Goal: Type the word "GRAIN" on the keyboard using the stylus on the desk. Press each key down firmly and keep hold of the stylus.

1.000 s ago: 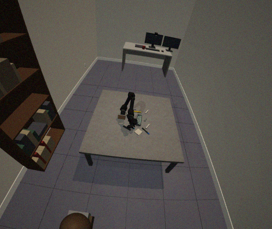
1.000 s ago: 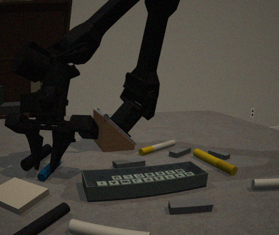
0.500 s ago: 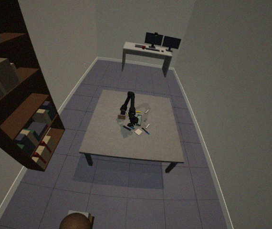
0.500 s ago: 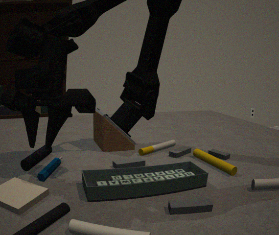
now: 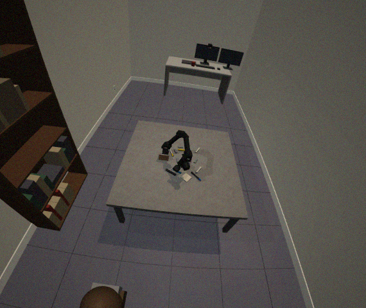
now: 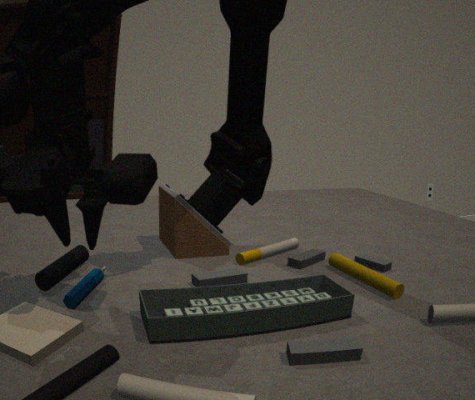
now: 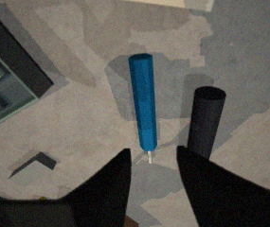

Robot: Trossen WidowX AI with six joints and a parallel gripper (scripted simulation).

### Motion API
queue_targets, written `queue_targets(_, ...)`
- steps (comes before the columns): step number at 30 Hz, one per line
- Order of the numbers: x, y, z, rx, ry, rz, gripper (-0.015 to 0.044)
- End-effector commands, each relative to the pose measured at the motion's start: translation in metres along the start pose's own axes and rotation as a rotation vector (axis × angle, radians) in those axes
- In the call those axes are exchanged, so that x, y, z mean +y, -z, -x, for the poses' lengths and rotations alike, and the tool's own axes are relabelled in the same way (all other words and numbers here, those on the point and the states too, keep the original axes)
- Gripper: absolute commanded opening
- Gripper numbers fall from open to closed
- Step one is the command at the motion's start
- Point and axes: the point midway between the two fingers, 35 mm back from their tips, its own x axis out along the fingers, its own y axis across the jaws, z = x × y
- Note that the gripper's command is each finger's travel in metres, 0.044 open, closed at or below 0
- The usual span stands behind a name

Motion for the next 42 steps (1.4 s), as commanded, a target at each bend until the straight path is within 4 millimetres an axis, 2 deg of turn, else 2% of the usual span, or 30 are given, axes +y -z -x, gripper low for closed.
queue_targets(1,0.003,0.007,0.006,0.222,0.011,0.036,0.015)
queue_targets(12,0.003,0.007,0.005,0.222,0.011,0.036,0.015)
queue_targets(42,0.003,0.001,-0.012,0.222,0.01,0.036,0.015)
